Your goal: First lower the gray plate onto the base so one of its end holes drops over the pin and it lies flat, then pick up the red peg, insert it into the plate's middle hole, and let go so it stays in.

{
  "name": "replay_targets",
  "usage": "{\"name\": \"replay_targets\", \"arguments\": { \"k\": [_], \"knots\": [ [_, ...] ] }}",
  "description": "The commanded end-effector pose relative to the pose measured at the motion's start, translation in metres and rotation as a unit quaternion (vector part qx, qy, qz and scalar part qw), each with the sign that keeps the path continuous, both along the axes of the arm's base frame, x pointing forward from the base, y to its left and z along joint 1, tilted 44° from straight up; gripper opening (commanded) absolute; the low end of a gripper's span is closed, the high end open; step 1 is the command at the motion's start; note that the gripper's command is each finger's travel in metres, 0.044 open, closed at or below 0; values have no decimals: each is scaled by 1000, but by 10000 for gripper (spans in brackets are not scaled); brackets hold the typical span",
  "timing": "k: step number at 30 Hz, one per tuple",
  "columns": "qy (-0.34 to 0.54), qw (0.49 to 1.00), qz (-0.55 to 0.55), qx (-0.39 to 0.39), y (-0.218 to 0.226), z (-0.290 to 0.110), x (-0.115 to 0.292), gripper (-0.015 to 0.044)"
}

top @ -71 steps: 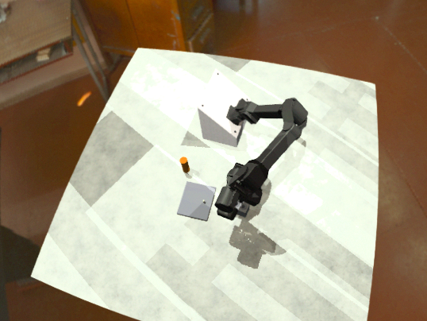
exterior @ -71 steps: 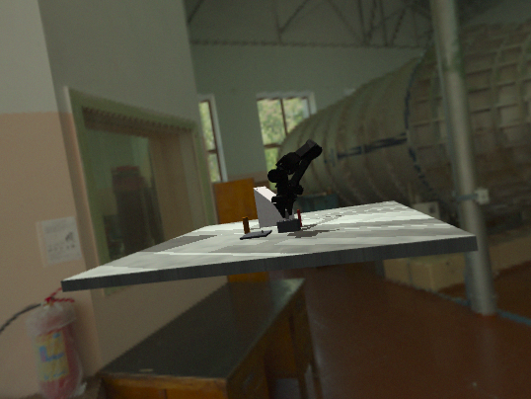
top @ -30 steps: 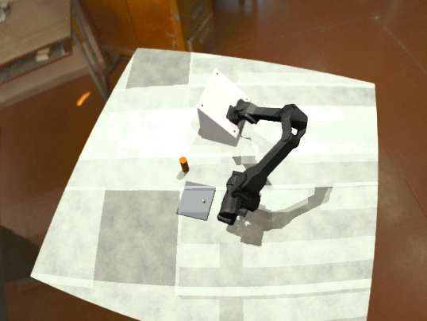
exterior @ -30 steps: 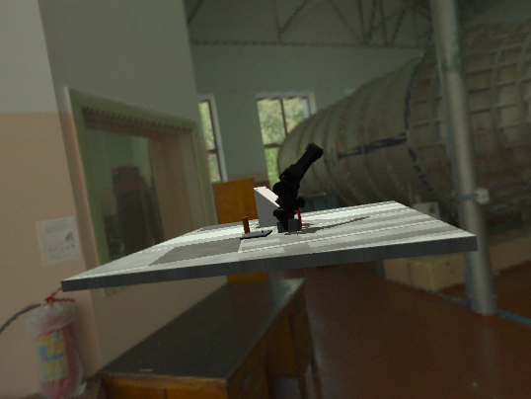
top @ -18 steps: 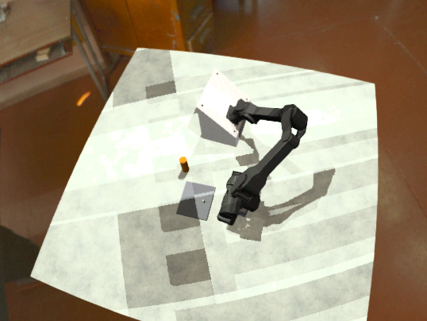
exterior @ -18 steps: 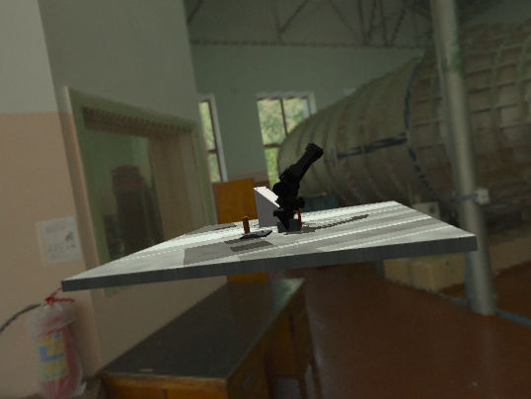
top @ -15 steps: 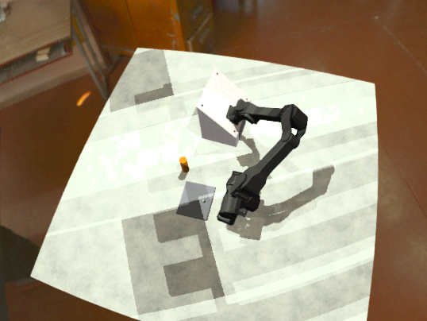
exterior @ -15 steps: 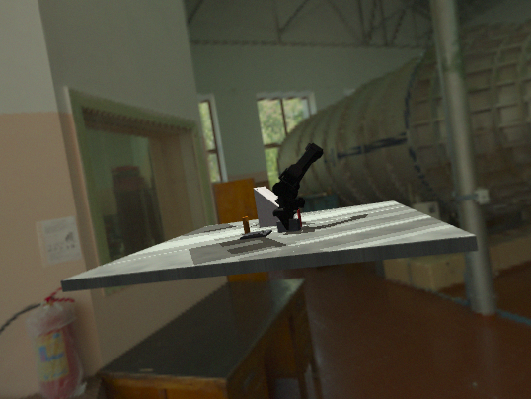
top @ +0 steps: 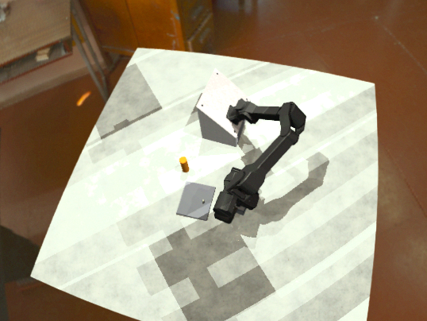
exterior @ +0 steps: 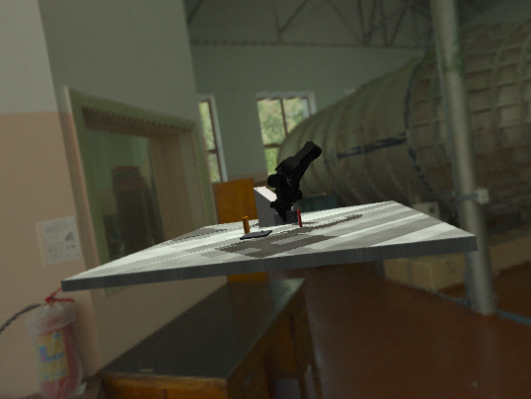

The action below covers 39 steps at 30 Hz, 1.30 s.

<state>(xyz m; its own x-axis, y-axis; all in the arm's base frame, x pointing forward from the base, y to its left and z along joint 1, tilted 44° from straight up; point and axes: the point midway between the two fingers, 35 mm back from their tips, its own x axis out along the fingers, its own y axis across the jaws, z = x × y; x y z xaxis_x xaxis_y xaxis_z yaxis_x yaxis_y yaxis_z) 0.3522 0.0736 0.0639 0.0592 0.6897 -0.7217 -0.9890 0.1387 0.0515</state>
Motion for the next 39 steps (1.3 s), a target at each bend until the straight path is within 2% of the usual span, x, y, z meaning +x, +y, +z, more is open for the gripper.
{"name": "replay_targets", "arguments": {
  "k": [1,28,39],
  "knots": [
    [-3,1000,1,-3,-11,10,2,0],
    [-2,1000,1,0,-68,67,-7,0],
    [7,1000,-9,0,-78,42,-2,0]
  ]
}}
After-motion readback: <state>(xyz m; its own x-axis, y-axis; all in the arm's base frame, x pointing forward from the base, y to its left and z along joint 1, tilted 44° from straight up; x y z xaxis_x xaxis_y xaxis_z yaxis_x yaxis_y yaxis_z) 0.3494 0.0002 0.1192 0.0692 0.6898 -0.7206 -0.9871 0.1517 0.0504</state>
